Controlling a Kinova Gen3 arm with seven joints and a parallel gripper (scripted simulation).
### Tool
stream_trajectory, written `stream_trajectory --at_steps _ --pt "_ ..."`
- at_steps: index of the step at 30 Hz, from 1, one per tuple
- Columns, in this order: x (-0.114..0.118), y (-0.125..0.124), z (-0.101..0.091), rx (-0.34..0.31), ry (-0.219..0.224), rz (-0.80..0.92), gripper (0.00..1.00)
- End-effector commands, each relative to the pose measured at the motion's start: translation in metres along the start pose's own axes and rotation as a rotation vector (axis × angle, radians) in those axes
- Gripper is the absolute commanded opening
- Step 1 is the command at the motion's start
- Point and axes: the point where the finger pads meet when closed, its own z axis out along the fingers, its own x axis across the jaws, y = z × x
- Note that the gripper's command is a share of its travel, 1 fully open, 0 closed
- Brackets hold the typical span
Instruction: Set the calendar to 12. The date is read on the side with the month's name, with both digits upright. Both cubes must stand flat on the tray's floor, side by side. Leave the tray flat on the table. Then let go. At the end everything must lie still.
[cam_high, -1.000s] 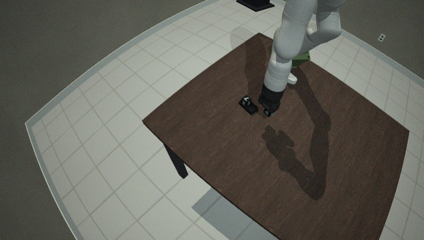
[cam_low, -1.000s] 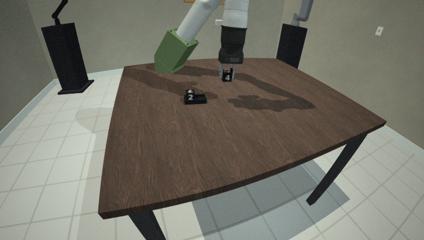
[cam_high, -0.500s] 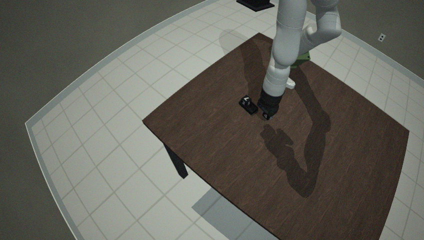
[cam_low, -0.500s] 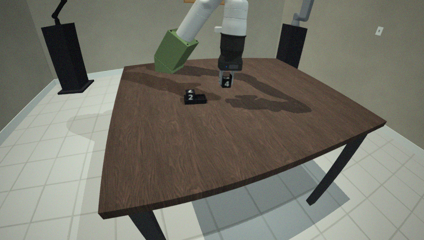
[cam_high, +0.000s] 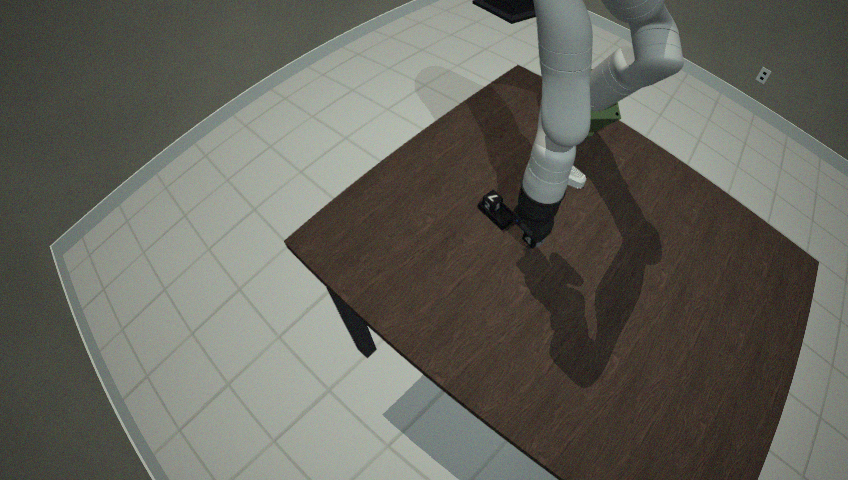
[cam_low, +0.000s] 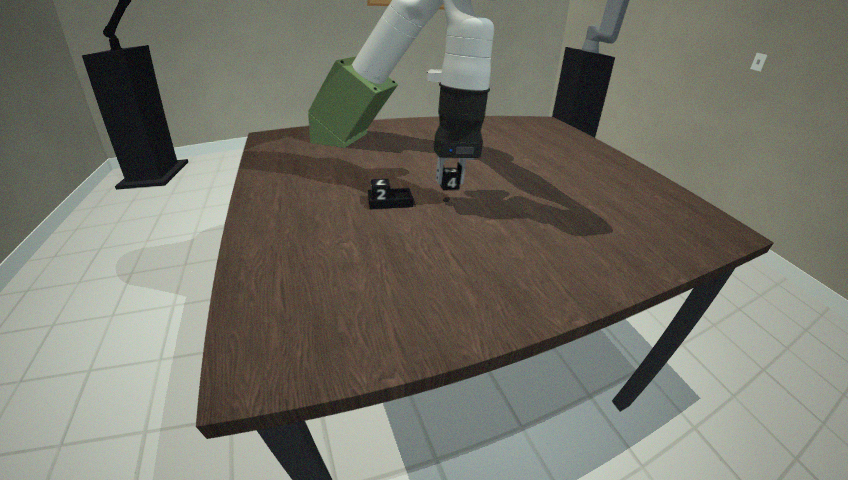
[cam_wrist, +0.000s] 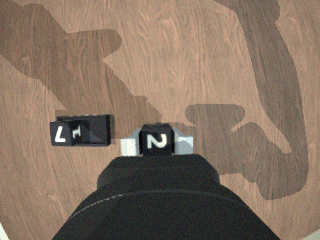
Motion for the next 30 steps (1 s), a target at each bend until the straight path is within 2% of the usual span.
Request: stream_trajectory --at_steps 1,11,30 --pt "0.003 -0.005 0.009 0.013 0.012 0.005 0.6" --pt "0.003 -0.005 0.024 0.013 0.012 0.005 0.6" --pt "0.003 -0.005 0.026 0.013 0.012 0.005 0.6"
